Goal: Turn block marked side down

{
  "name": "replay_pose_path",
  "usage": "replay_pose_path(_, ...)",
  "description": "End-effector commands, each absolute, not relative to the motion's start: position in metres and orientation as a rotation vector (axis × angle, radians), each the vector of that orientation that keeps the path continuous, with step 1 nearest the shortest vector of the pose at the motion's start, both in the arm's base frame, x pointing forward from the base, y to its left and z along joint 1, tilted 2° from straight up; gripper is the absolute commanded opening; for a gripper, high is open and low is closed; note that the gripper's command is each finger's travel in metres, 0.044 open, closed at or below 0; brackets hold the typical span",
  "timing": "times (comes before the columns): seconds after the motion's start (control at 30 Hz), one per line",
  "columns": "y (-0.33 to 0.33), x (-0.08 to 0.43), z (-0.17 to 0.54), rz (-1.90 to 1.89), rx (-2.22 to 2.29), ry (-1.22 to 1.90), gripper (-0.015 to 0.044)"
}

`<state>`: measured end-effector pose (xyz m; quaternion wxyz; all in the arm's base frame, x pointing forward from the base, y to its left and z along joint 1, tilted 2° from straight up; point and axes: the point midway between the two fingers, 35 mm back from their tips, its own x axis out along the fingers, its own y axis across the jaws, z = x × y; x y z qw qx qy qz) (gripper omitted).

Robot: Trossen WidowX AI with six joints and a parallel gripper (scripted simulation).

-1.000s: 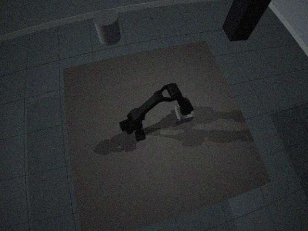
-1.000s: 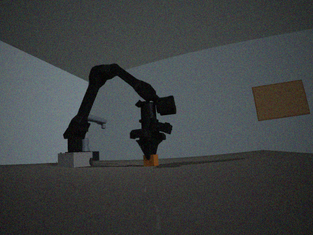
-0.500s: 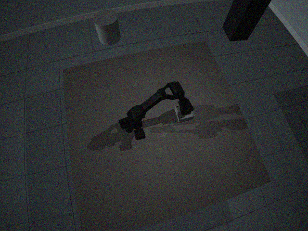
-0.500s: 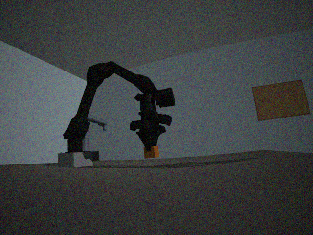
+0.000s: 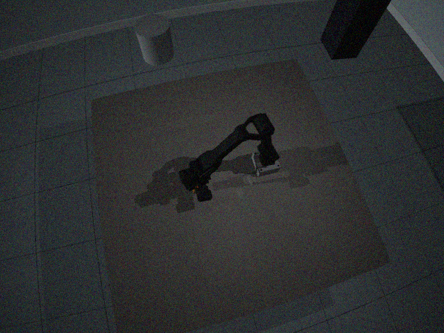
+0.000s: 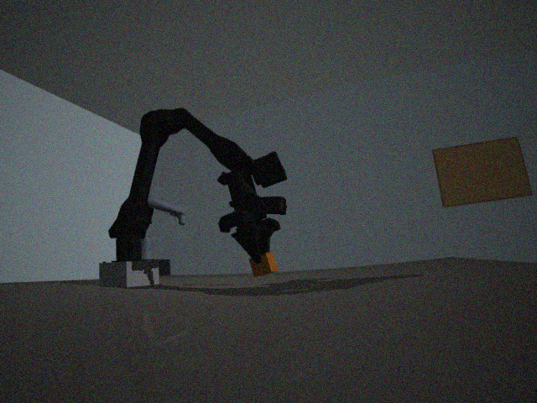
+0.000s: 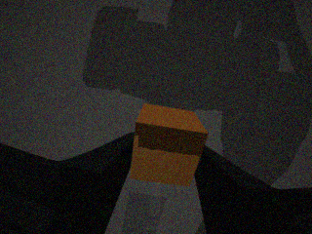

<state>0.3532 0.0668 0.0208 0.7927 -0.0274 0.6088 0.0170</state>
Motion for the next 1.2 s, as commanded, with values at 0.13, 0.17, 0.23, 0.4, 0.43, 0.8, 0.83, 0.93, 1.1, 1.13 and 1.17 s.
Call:
replay_pose_path(0.13, 0.067, 0.351, 0.020, 0.038, -0.059, 1.184, 0.0000)
replay_pose_path(0.17, 0.067, 0.351, 0.020, 0.039, -0.058, 1.168, 0.0000)
replay_pose_path(0.23, 0.067, 0.350, 0.020, 0.039, -0.057, 1.137, 0.0000)
replay_pose_path(0.4, 0.066, 0.347, 0.021, 0.040, -0.052, 1.059, 0.0000)
replay_pose_path(0.43, 0.066, 0.346, 0.021, 0.041, -0.052, 1.046, 0.0000)
replay_pose_path(0.8, 0.068, 0.354, 0.006, 0.046, -0.052, 0.941, 0.0000)
replay_pose_path(0.83, 0.068, 0.355, 0.004, 0.046, -0.052, 0.927, 0.0000)
replay_pose_path(0.93, 0.069, 0.357, -0.001, 0.048, -0.052, 0.883, 0.0000)
replay_pose_path(1.1, 0.069, 0.359, -0.009, 0.050, -0.051, 0.811, 0.0000)
replay_pose_path(1.13, 0.069, 0.359, -0.010, 0.050, -0.051, 0.797, 0.0000)
replay_pose_path(1.17, 0.069, 0.359, -0.011, 0.051, -0.050, 0.783, 0.0000)
